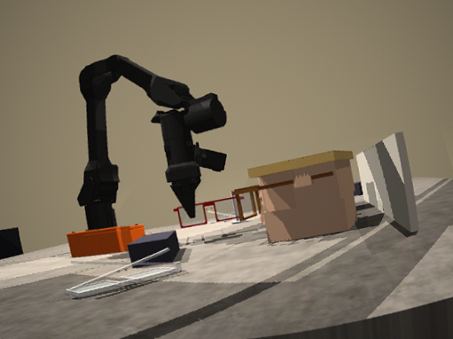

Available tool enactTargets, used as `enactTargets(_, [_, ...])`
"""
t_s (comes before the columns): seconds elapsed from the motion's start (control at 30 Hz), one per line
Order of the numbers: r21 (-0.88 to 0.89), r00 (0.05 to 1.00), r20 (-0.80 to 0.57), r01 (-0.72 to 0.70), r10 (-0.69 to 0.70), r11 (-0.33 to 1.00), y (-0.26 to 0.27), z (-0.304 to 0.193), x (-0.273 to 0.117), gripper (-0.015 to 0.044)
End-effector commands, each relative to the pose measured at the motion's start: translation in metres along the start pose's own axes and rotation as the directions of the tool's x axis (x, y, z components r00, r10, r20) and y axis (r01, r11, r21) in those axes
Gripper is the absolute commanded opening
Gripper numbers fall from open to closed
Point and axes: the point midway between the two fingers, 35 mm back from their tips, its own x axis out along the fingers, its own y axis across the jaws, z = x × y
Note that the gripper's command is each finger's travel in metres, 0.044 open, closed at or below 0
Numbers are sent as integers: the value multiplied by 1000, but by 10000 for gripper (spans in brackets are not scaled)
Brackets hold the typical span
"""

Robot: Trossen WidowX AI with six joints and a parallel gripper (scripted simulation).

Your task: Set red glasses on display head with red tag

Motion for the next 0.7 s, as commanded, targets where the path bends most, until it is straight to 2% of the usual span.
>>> enactTargets(0.0, [5, 1000, -3, -6, 6, 1000, 2, -1, 6, 0])
enactTargets(0.67, [5, 1000, -3, -6, 6, 1000, 3, -4, 23, 0])
